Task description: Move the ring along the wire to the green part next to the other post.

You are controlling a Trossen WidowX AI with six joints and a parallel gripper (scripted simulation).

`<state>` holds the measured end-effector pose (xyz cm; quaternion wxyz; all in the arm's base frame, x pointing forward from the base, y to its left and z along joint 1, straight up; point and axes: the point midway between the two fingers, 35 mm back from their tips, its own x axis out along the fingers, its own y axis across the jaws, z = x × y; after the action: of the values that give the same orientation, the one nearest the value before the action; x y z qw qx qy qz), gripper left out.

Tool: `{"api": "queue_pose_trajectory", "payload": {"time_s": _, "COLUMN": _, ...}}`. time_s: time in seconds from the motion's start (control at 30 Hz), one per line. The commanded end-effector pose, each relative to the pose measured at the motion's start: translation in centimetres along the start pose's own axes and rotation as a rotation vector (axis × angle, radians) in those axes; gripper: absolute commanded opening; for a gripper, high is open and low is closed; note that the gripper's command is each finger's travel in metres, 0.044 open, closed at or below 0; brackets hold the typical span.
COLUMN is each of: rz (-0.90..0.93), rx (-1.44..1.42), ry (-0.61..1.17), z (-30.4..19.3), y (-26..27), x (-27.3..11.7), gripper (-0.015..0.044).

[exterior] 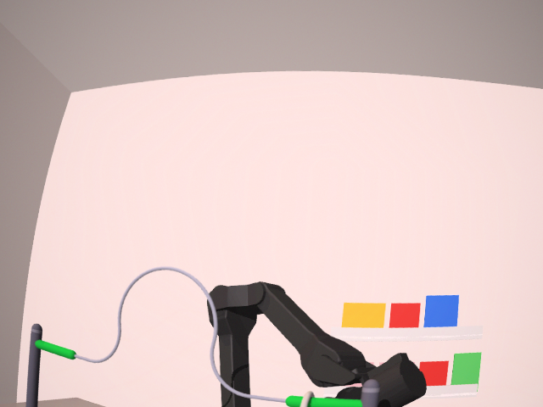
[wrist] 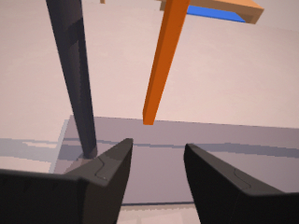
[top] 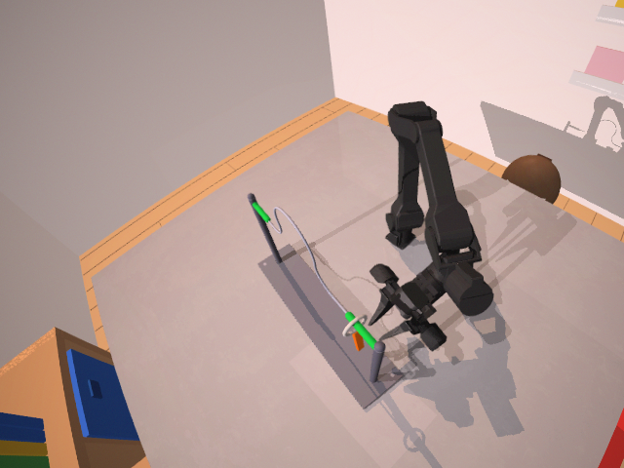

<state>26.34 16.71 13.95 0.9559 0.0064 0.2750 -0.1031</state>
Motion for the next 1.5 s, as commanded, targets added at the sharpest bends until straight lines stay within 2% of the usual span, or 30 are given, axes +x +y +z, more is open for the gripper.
{"api": "queue_pose_trajectory", "payload": {"time_s": 0.0, "rz": 0.006, "rx": 0.02, "ry": -0.013, "z": 0.6, "y": 0.0, "x": -1.6, "gripper": 0.016}}
{"api": "queue_pose_trajectory", "payload": {"time_s": 0.97, "rz": 0.007, "rx": 0.019, "ry": -0.015, "z": 0.6, "y": -0.1, "x": -2.2, "gripper": 0.016}}
{"api": "queue_pose_trajectory", "payload": {"time_s": 1.03, "rz": 0.007, "rx": 0.013, "ry": -0.006, "z": 0.3, "y": 0.0, "x": -2.9, "gripper": 0.0212}}
{"api": "queue_pose_trajectory", "payload": {"time_s": 1.17, "rz": 0.008, "rx": 0.011, "ry": -0.01, "z": 0.4, "y": -0.2, "x": -6.9, "gripper": 0.0317}}
{"api": "queue_pose_trajectory", "payload": {"time_s": 1.3, "rz": 0.008, "rx": 0.011, "ry": -0.011, "z": 0.4, "y": -0.2, "x": -7.1, "gripper": 0.0423}}
{"api": "queue_pose_trajectory", "payload": {"time_s": 1.33, "rz": 0.008, "rx": 0.011, "ry": -0.011, "z": 0.4, "y": -0.2, "x": -7.1, "gripper": 0.044}}
{"api": "queue_pose_trajectory", "payload": {"time_s": 1.47, "rz": 0.008, "rx": 0.011, "ry": -0.011, "z": 0.4, "y": -0.2, "x": -7.1, "gripper": 0.044}}
